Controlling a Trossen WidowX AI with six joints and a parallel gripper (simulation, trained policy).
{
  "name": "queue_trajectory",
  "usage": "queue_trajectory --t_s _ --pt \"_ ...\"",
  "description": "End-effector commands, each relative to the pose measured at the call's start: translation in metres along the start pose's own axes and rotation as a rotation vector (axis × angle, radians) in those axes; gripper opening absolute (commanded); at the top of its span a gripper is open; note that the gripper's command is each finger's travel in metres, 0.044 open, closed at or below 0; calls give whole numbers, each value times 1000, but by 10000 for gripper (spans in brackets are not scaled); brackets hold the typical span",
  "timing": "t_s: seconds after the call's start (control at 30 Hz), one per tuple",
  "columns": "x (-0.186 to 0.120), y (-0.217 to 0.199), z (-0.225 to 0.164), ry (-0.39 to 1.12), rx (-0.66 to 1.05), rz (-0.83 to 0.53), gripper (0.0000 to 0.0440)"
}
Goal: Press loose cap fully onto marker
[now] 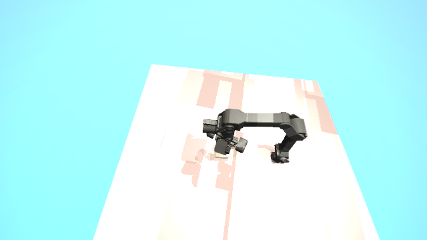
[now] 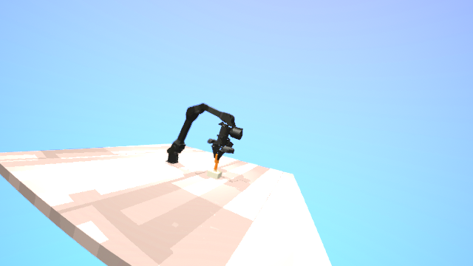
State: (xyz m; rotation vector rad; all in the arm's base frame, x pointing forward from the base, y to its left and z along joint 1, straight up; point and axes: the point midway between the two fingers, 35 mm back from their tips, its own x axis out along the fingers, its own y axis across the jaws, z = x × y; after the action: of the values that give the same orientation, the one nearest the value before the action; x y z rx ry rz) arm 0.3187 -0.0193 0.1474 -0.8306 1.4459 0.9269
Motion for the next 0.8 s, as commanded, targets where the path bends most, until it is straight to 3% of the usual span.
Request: queue_trajectory --t_s 0.0,0.77 --pt "9 0 0 -3 -5 15 0" --pt "51 -1 0 -1 -57 53 4"
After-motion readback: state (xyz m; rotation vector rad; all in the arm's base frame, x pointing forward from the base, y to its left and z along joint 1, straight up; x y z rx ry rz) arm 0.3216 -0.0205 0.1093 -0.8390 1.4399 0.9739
